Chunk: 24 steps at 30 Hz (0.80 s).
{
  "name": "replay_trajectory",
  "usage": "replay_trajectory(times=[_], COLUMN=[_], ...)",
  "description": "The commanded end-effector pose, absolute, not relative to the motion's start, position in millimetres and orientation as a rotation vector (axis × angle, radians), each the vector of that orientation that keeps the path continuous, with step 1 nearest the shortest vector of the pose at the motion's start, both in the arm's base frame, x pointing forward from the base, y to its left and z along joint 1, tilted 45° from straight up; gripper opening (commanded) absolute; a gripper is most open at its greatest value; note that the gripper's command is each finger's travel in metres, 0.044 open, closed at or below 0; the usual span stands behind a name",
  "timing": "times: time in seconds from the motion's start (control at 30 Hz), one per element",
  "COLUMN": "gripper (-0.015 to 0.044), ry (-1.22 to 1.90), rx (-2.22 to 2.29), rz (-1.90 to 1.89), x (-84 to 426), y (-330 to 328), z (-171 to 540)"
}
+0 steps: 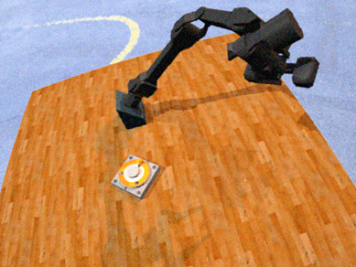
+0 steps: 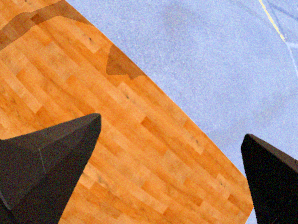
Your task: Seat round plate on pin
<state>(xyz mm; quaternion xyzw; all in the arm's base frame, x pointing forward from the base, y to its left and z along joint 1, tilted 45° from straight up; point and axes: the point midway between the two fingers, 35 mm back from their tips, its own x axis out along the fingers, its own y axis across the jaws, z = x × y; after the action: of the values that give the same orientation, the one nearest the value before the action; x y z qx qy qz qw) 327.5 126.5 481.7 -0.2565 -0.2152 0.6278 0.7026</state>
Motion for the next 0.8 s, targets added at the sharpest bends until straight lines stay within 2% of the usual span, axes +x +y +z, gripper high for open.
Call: replay_trajectory(times=[0.0, 0.23, 0.3, 0.47, 0.6, 0.77], gripper=[0.0374, 0.0190, 0.0137, 0.0006, 0.0000, 0.0000], ry=[-0.467, -0.025, 0.045, 0.437, 0.649, 1.016], rx=[-0.567, -0.345, -0.307, -0.061, 0.087, 0.362], rz=[1.393, 1.220, 1.186, 1.003, 0.891, 0.695], x=[329, 389, 396, 406, 393, 342], y=[126, 82, 72, 17, -11, -48], z=[479, 380, 363, 260, 204, 112])
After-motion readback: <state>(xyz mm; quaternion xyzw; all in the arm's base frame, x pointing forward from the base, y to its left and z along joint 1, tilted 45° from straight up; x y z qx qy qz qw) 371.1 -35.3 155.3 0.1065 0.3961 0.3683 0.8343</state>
